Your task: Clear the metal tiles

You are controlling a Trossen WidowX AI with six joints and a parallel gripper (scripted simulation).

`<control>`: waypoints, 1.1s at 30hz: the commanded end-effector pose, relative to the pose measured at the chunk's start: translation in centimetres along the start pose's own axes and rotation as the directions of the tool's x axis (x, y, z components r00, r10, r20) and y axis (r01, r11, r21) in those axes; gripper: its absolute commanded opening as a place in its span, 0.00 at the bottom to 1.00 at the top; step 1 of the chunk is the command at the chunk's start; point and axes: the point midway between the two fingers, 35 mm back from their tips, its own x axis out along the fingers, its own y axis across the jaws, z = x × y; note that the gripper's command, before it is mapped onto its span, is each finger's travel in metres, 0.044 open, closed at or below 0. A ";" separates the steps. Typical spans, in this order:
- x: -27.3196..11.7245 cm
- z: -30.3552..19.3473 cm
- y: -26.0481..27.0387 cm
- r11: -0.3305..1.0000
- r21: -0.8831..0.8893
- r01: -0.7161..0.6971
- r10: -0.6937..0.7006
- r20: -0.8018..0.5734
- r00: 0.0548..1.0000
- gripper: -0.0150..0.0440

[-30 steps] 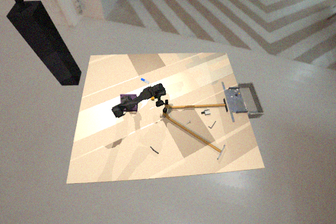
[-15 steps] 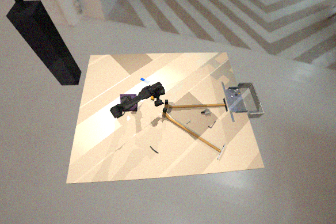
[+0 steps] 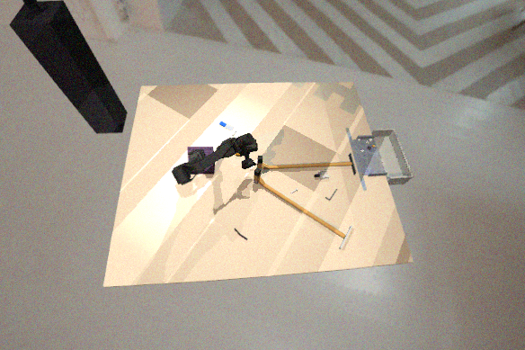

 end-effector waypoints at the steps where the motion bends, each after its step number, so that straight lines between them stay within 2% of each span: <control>1: 0.6 -0.1 0.2 1.000 -0.006 -0.005 0.005 -0.006 1.000 1.00; 33: 5.9 0.0 0.2 1.000 -0.005 -0.004 0.004 -0.006 1.000 1.00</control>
